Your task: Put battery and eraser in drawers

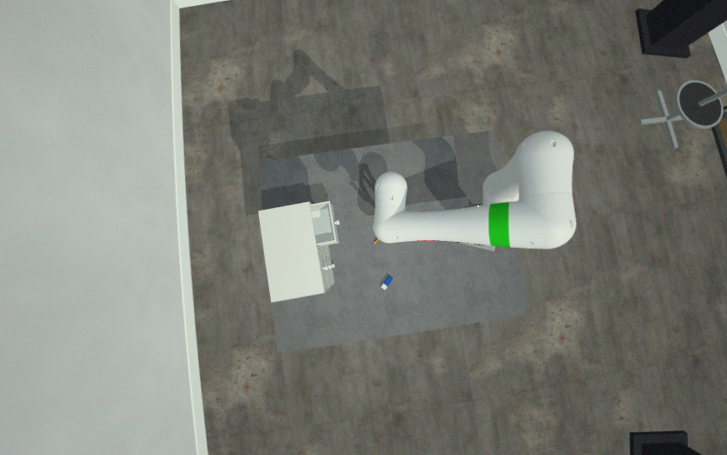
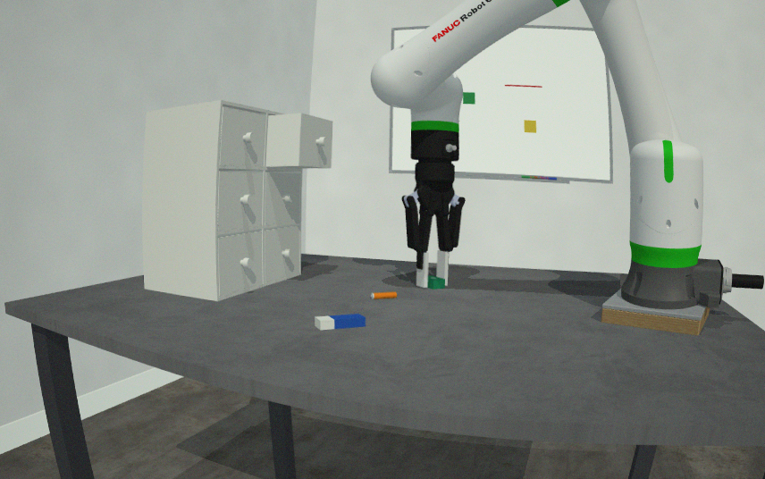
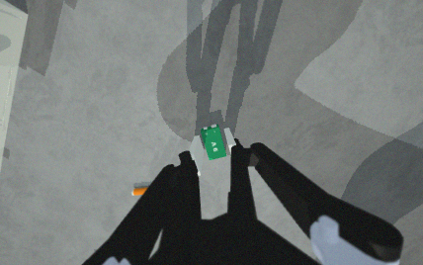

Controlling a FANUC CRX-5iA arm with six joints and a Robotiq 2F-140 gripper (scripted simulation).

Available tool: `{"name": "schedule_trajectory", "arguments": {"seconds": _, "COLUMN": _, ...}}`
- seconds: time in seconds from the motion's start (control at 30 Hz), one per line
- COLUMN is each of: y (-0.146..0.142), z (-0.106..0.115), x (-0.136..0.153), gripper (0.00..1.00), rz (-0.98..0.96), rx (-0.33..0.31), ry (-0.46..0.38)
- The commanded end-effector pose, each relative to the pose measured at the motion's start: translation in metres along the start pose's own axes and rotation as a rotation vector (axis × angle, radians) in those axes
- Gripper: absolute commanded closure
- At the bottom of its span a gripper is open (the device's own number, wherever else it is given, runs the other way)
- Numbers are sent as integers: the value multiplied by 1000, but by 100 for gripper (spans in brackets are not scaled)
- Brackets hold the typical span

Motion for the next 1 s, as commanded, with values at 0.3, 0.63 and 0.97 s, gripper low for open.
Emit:
{"name": "schedule_trajectory", "arguments": {"seconds": 0.3, "y": 0, "z": -1, "x": 0, "gripper": 74, "rz": 0, "rx": 0, "ry": 0}}
{"name": "schedule_trajectory", "arguments": {"seconds": 0.63, "y": 0, "z": -1, "x": 0, "gripper": 74, "rz": 0, "rx": 0, "ry": 0}}
{"name": "schedule_trajectory", "arguments": {"seconds": 0.97, "y": 0, "z": -1, "x": 0, "gripper": 86, "rz": 0, "rx": 0, "ry": 0}}
Point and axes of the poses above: the point where the finger pads meet when closed, its own z axis back along the fingers, its own y axis across the jaws, x = y × z, the point moved 10 cm from there along z, back along the fingers, and after that the axes turned 2 degrees about z, right-handed, at the moved point
